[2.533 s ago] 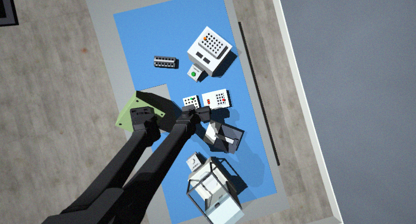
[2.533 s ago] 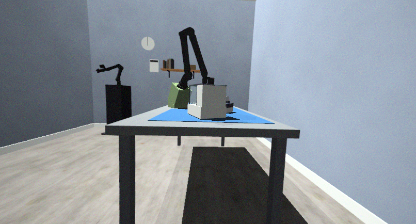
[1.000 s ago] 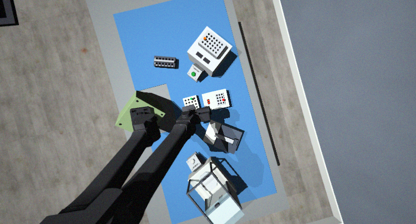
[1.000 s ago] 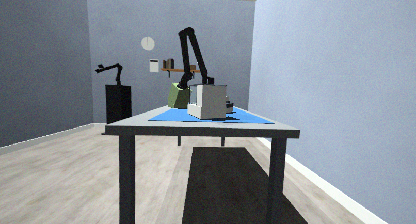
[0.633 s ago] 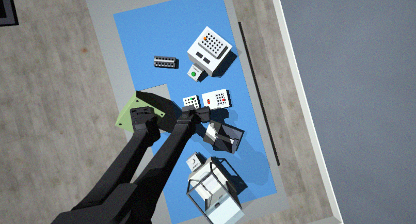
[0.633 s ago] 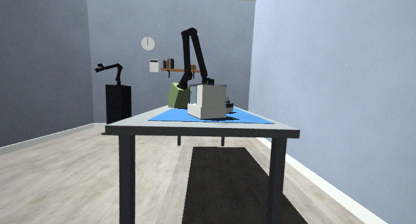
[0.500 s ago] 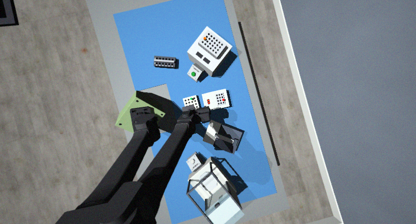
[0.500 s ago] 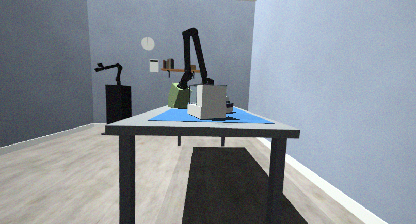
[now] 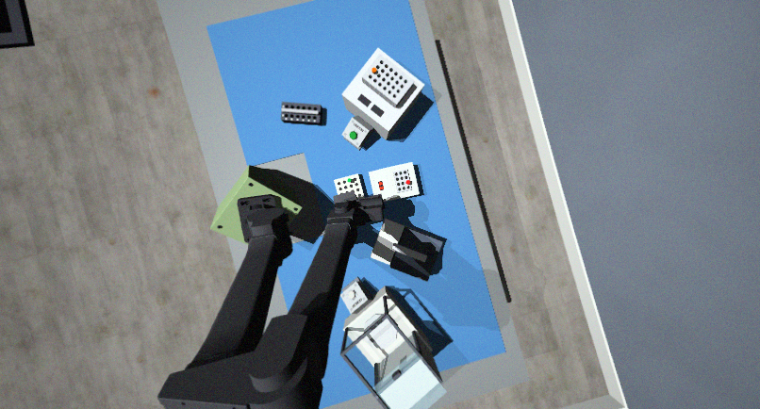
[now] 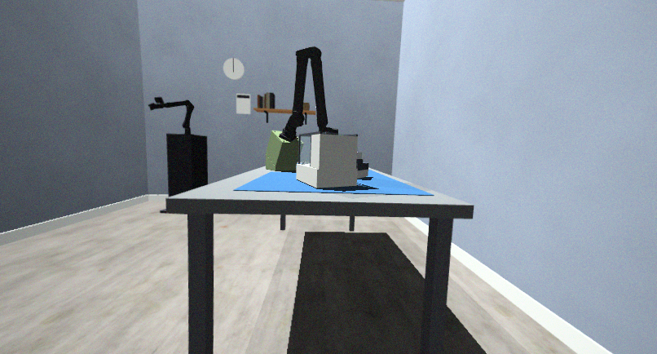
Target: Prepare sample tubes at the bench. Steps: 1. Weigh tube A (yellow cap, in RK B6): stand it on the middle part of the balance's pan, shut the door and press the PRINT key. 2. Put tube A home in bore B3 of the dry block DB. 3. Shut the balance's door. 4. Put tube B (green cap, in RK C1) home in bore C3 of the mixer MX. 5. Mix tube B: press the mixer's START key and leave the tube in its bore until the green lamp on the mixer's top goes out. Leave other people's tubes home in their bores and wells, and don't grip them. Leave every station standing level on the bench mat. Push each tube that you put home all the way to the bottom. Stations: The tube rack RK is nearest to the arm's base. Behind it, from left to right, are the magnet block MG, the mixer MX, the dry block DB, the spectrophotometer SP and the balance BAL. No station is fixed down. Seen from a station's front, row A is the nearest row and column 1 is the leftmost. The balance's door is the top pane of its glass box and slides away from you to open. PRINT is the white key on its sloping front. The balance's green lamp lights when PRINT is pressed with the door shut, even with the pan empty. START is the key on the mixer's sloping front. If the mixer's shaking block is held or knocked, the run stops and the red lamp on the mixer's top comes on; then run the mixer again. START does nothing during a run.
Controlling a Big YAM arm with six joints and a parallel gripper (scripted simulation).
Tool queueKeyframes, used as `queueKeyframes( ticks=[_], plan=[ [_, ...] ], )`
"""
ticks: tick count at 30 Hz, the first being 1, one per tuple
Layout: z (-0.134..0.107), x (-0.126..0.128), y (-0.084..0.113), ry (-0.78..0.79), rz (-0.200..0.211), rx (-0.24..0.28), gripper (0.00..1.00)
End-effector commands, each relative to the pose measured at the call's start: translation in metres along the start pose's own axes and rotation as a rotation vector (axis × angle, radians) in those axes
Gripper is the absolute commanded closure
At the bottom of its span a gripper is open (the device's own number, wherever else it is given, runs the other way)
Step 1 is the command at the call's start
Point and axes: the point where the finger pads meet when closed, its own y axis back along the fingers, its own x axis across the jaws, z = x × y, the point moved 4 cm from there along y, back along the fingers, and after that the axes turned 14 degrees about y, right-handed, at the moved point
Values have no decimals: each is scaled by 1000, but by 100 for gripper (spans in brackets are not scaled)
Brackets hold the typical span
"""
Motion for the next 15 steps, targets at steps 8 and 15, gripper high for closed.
queueKeyframes(
  ticks=[8,15],
  plan=[
    [4,-2,1,3,-7,-18,64],
    [4,-2,1,3,-7,-18,64]
  ],
)
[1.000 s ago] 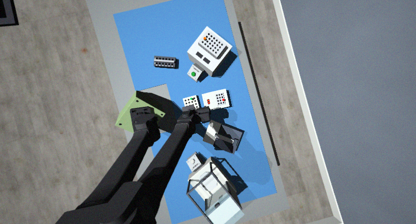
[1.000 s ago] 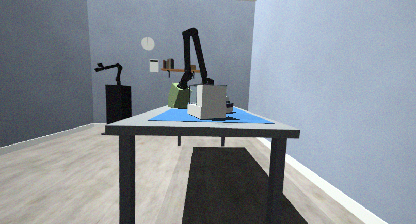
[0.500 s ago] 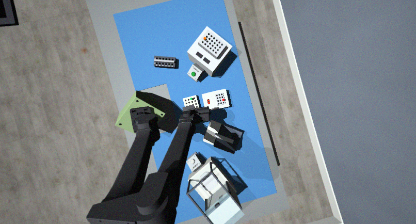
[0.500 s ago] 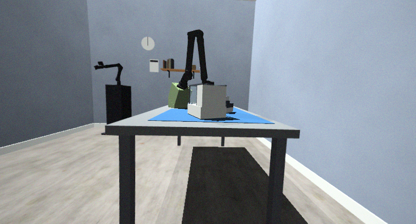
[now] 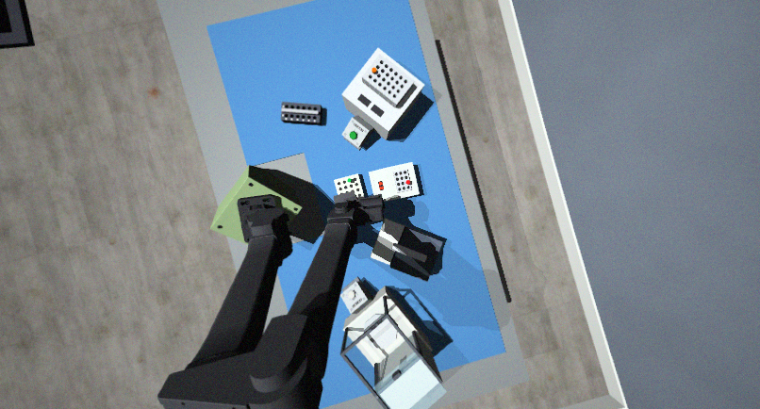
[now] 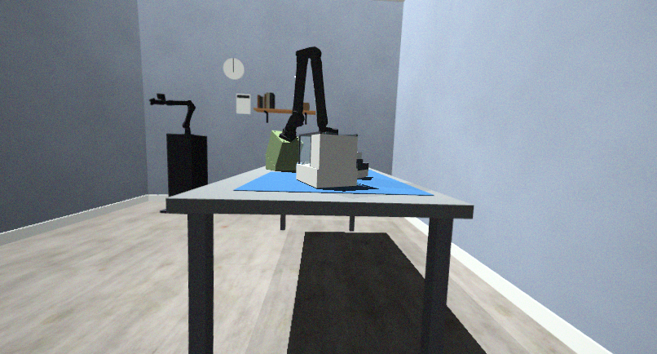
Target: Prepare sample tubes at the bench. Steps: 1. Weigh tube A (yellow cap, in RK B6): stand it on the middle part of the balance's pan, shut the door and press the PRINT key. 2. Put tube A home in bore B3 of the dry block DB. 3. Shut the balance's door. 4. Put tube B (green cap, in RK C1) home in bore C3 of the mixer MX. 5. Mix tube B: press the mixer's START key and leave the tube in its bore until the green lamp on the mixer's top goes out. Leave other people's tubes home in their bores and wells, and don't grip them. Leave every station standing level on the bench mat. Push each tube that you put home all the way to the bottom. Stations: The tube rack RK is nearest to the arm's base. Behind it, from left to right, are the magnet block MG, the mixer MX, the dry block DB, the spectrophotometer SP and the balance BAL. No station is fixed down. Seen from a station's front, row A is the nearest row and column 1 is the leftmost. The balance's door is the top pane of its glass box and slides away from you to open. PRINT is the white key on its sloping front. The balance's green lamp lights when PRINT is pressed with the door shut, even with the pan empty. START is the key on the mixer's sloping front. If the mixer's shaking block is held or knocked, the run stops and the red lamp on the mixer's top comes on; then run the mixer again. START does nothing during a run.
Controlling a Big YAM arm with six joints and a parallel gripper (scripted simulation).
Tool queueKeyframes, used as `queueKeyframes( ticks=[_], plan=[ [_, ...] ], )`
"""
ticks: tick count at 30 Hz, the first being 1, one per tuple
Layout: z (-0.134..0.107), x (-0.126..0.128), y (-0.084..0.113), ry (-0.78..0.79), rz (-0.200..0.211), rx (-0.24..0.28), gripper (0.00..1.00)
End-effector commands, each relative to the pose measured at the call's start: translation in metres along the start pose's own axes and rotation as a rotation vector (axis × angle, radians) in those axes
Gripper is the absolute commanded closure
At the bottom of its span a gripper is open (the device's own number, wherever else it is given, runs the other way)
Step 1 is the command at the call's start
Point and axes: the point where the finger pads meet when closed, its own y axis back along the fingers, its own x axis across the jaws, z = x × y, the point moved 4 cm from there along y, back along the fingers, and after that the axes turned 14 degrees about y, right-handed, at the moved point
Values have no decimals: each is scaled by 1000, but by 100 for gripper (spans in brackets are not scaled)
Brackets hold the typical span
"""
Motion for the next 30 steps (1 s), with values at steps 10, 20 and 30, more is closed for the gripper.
queueKeyframes(
  ticks=[10,20,30],
  plan=[
    [4,-2,0,3,-6,-15,64],
    [4,-2,0,3,-6,-15,64],
    [-1,-2,-6,5,-4,-5,64]
  ],
)
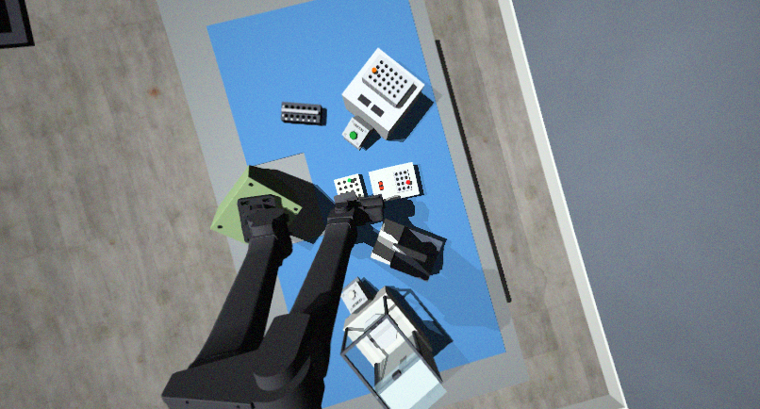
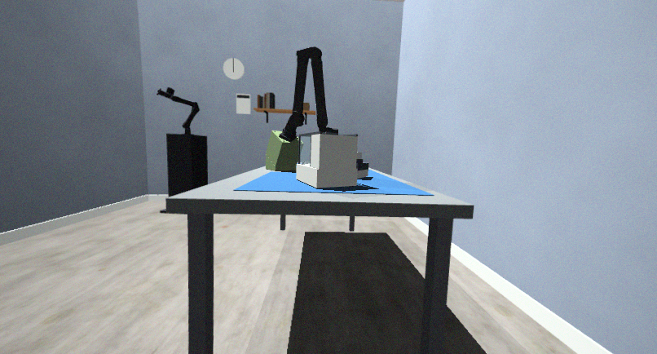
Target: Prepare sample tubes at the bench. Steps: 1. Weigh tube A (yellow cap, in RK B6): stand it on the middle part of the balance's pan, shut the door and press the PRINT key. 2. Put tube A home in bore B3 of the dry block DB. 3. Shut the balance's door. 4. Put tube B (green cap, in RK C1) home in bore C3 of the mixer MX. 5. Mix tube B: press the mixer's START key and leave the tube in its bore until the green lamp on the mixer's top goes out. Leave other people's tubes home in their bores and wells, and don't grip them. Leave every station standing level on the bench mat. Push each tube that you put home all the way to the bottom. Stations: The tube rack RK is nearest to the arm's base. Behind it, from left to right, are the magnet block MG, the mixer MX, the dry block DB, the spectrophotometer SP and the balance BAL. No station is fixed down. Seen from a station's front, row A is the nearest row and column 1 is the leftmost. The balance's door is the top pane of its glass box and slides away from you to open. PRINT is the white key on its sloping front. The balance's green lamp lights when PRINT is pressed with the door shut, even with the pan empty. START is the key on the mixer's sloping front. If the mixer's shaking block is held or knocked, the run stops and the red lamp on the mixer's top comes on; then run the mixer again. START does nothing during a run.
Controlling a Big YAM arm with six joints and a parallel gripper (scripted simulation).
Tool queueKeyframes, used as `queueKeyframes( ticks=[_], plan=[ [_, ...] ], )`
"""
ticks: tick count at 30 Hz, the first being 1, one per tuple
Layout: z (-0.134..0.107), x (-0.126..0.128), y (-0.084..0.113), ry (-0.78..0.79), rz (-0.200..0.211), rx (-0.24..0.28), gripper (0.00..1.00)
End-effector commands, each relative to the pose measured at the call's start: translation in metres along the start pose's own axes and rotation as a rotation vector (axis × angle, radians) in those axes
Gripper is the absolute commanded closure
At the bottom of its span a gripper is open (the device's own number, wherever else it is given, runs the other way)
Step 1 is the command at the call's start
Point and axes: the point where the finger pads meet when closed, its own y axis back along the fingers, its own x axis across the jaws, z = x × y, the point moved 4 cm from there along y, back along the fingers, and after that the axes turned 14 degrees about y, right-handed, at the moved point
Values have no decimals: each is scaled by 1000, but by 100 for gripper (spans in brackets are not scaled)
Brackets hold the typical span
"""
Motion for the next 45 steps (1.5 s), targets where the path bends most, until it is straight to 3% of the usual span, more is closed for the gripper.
queueKeyframes(
  ticks=[1,45],
  plan=[
    [-2,-2,-5,4,-2,2,64],
    [2,-5,-20,0,-8,-9,64]
  ],
)
